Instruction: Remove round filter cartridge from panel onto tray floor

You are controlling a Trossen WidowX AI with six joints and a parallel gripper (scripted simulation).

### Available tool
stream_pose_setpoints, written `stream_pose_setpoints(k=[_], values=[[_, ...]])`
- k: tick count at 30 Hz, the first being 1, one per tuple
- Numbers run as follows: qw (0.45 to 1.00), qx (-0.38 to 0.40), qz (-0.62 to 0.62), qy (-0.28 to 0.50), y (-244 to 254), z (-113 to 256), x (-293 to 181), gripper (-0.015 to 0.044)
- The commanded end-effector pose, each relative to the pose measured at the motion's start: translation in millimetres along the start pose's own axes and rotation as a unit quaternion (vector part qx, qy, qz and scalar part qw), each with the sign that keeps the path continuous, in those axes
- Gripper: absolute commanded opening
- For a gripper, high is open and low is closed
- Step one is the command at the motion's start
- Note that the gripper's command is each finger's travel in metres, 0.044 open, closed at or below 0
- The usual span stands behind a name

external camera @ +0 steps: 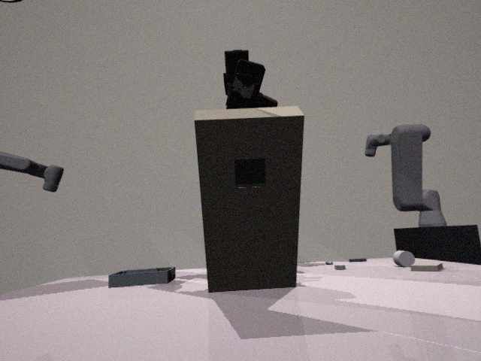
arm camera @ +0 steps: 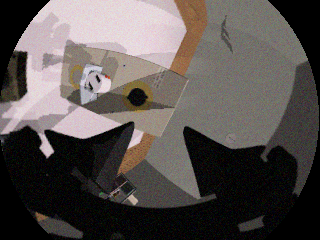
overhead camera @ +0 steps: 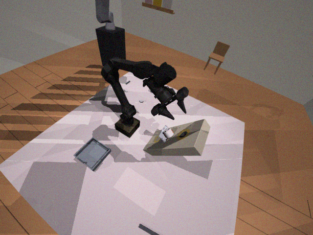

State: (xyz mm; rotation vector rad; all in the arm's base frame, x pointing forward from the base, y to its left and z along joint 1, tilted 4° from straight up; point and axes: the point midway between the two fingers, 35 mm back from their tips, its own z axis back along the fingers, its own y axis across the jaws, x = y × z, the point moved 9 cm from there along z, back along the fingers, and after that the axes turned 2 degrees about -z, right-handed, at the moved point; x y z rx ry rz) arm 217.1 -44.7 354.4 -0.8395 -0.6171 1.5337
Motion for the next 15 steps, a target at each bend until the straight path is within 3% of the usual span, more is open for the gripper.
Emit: stream_pose_setpoints(k=[1,8,15], values=[[0.989,0.042,-0.143,-0.006,12,-11,4,0.0305],[0.881,0.115,-0.458,0.024,39,-29,14,0.0305],[0.674,0.164,-0.713,0.101,66,-42,24,0.0305]])
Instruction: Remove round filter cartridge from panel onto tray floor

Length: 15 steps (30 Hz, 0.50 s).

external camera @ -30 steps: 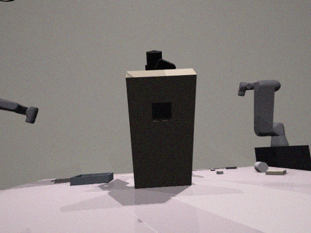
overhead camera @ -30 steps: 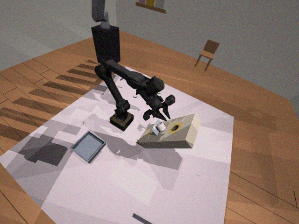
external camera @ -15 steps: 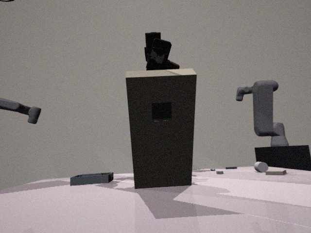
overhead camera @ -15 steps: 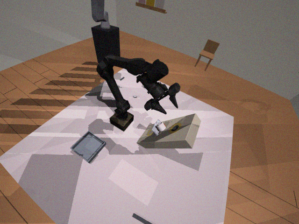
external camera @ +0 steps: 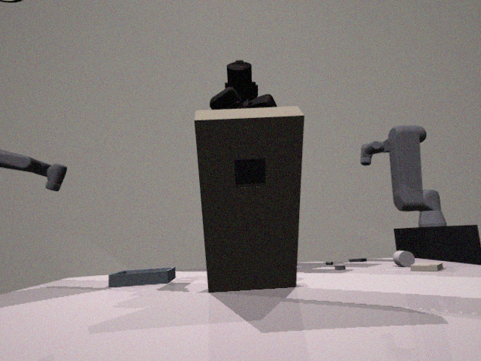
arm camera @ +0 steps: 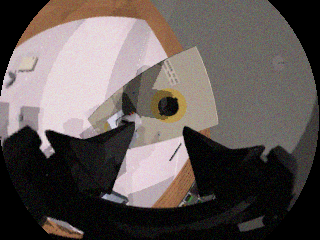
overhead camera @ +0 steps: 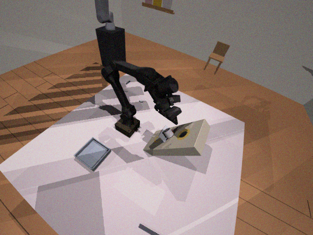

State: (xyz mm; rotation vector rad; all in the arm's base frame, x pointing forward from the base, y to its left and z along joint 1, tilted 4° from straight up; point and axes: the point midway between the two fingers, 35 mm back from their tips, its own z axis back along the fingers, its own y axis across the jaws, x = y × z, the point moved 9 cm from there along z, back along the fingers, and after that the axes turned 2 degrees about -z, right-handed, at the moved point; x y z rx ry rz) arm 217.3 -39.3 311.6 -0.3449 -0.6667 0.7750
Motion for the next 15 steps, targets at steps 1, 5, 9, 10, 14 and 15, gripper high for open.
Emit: stream_pose_setpoints(k=[1,5,9,10,14,15], values=[[0.909,0.050,-0.403,0.090,30.8,-26.1,-17.4,0.0305],[0.872,0.050,-0.474,0.108,35.8,-29.5,-20.2,0.0305],[0.872,0.050,-0.474,0.108,35.8,-29.5,-20.2,0.0305],[0.872,0.050,-0.474,0.108,35.8,-29.5,-20.2,0.0305],[0.872,0.050,-0.474,0.108,35.8,-29.5,-20.2,0.0305],[0.872,0.050,-0.474,0.108,35.8,-29.5,-20.2,0.0305]])
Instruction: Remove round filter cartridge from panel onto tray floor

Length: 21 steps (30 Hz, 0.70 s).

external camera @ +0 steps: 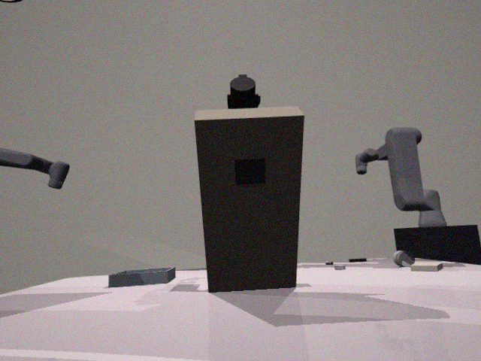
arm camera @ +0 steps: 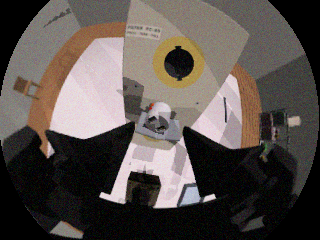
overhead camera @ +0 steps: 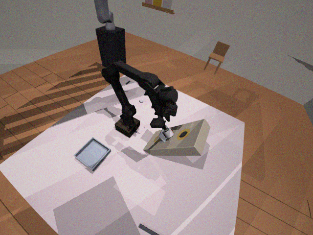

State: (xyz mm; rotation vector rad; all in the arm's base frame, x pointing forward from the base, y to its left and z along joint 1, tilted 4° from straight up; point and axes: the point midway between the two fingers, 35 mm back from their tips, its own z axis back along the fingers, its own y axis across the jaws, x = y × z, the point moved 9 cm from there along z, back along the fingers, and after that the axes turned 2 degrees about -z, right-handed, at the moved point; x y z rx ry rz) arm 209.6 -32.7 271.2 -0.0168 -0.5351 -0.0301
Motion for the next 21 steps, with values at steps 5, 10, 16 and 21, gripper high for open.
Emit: stream_pose_setpoints(k=[5,10,16,21], values=[[0.997,-0.002,-0.074,0.021,1,-10,-6,0.0305],[0.997,-0.002,-0.074,0.021,1,-18,-6,0.0305],[0.997,-0.002,-0.074,0.021,1,-28,-6,0.0305],[0.997,-0.002,-0.074,0.021,1,-36,-6,0.0305]])
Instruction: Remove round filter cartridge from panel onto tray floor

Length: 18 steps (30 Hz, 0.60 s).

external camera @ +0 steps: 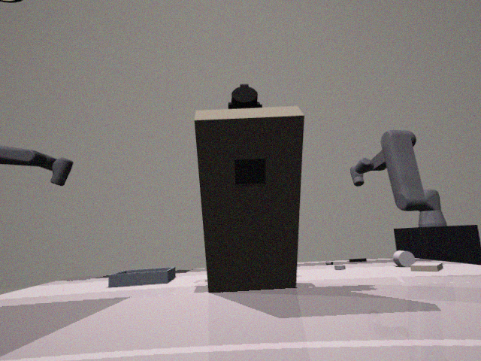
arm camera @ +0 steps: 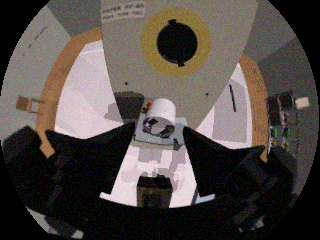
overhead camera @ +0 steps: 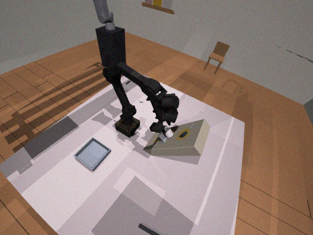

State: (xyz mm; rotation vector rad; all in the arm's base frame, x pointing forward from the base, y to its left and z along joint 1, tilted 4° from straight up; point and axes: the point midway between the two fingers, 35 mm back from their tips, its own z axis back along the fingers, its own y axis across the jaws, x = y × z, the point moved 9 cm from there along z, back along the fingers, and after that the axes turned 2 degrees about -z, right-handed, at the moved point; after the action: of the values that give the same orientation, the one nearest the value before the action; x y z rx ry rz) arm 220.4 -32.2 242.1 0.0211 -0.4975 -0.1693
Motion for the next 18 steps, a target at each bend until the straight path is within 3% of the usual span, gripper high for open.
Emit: stream_pose_setpoints(k=[1,14,16,18], values=[[1.000,-0.001,-0.003,0.002,0,-7,-1,0.0305],[1.000,-0.001,-0.003,0.001,0,-26,-2,0.0305],[1.000,0.000,0.000,0.000,0,-22,-1,0.0252],[1.000,0.000,0.000,0.000,0,-22,-1,0.0239]])
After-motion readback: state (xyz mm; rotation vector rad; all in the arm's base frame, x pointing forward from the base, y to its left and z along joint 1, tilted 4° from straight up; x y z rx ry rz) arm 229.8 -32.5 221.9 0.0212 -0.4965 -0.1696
